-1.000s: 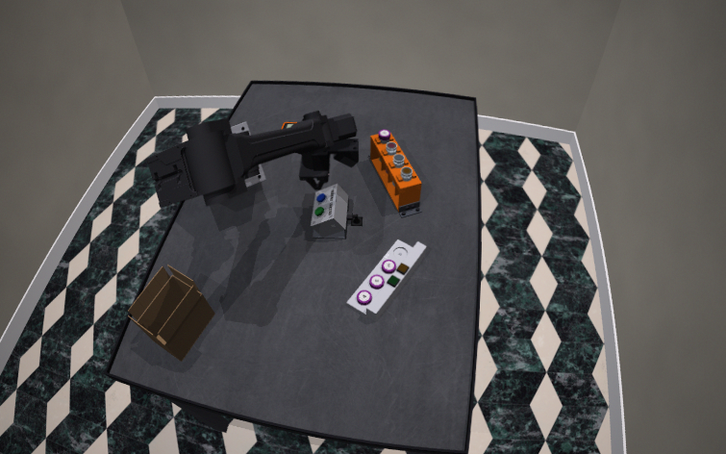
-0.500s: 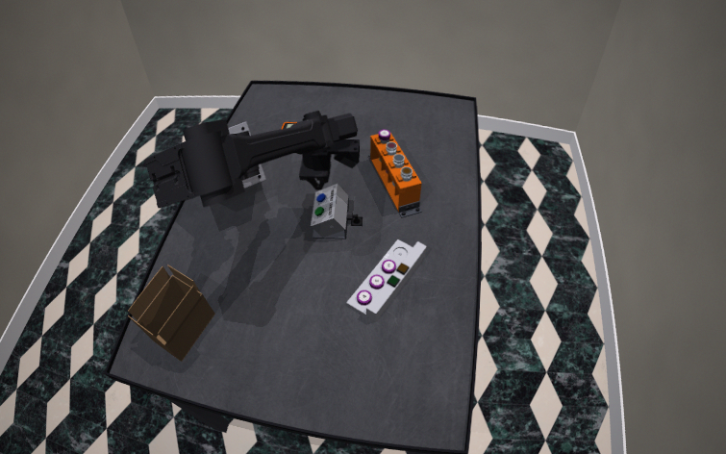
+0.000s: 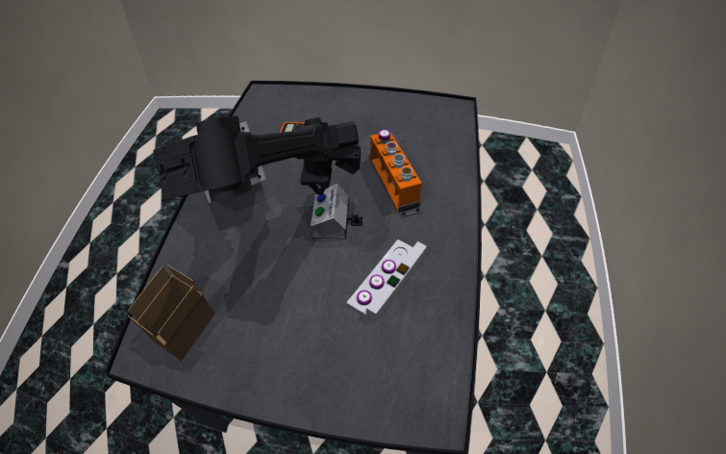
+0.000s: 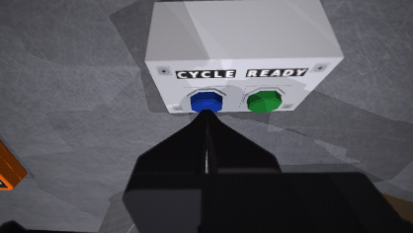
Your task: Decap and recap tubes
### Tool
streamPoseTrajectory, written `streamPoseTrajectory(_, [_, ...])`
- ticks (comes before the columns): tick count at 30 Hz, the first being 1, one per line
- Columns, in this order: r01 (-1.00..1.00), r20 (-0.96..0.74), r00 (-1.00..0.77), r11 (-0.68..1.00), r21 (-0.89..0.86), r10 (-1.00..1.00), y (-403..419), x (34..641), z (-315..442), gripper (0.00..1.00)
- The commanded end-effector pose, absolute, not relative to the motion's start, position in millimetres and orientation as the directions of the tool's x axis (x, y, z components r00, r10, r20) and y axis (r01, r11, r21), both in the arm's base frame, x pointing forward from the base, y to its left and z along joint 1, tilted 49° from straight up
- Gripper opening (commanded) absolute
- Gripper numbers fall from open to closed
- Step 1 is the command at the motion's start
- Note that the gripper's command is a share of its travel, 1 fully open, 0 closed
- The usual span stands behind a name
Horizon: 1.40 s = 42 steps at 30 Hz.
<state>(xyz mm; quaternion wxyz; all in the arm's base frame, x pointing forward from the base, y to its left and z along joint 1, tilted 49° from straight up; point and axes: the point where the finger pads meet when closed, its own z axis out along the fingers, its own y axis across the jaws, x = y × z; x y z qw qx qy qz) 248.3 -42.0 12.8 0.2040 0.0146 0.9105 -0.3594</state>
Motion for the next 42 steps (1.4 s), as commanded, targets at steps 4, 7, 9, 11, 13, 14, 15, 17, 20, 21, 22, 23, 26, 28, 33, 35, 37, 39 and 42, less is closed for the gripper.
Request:
streamPoseTrajectory(4, [0.166,-0.388,-0.912,0.745,-0.646,-0.133,-39,253,15,0.00])
streamPoseTrajectory(7, [0.166,-0.388,-0.912,0.745,-0.646,-0.133,-39,253,15,0.00])
streamPoseTrajectory(9, [0.166,-0.388,-0.912,0.745,-0.646,-0.133,-39,253,15,0.00])
streamPoseTrajectory(11, [0.162,-0.374,-0.919,0.741,-0.652,-0.129,-45,248,10,0.00])
streamPoseTrajectory(13, [0.158,-0.368,-0.921,0.739,-0.655,-0.130,-46,248,8,0.00])
streamPoseTrajectory(14, [0.157,-0.368,-0.921,0.739,-0.655,-0.130,-47,248,7,0.00])
streamPoseTrajectory(15, [0.157,-0.368,-0.921,0.739,-0.655,-0.130,-47,248,7,0.00])
streamPoseTrajectory(17, [0.157,-0.368,-0.921,0.739,-0.655,-0.130,-48,249,6,0.00])
streamPoseTrajectory(20, [0.157,-0.368,-0.921,0.739,-0.655,-0.130,-49,249,6,0.00])
streamPoseTrajectory(21, [0.157,-0.368,-0.921,0.739,-0.655,-0.130,-49,249,5,0.00])
streamPoseTrajectory(22, [0.157,-0.367,-0.921,0.739,-0.655,-0.130,-50,250,5,0.00])
streamPoseTrajectory(23, [0.157,-0.367,-0.921,0.739,-0.655,-0.130,-50,250,4,0.00])
streamPoseTrajectory(26, [0.157,-0.367,-0.921,0.739,-0.655,-0.130,-51,250,3,0.00])
streamPoseTrajectory(28, [0.157,-0.367,-0.921,0.740,-0.654,-0.129,-52,251,2,0.00])
streamPoseTrajectory(33, [0.157,-0.367,-0.921,0.740,-0.654,-0.129,-54,252,0,0.00])
streamPoseTrajectory(35, [0.157,-0.367,-0.921,0.739,-0.655,-0.130,-54,252,0,0.00])
streamPoseTrajectory(37, [0.157,-0.367,-0.921,0.739,-0.655,-0.130,-54,252,0,0.00])
streamPoseTrajectory(39, [0.158,-0.368,-0.921,0.740,-0.654,-0.129,-54,252,0,0.00])
streamPoseTrajectory(42, [0.158,-0.368,-0.921,0.740,-0.654,-0.129,-54,253,0,0.00])
